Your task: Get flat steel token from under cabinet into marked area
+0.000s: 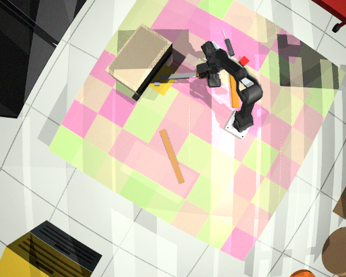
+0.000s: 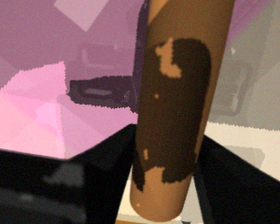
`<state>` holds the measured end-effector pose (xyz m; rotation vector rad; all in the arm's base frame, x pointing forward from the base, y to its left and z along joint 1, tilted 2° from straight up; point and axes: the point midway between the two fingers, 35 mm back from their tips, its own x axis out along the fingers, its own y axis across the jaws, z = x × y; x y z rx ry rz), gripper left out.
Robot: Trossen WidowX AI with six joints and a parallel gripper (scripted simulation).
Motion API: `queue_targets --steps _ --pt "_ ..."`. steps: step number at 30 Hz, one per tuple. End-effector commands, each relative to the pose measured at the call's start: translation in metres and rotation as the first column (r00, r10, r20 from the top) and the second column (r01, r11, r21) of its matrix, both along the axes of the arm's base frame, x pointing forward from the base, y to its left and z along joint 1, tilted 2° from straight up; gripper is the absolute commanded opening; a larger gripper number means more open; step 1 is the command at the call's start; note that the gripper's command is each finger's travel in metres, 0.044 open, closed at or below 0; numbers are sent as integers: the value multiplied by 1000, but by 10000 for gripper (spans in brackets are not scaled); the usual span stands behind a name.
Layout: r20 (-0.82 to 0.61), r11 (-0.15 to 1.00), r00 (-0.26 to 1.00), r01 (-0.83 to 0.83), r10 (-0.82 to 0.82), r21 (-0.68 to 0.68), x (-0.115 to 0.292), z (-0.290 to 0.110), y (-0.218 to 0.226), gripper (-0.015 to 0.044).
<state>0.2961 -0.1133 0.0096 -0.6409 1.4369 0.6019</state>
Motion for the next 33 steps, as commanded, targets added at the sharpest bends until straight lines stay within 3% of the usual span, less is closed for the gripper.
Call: queue_targets --steps 1,33 --pt "16 1000 1000 -3 3 0 0 8 0 0" --pt "15 1000 1000 -4 4 4 -12 8 40 0"
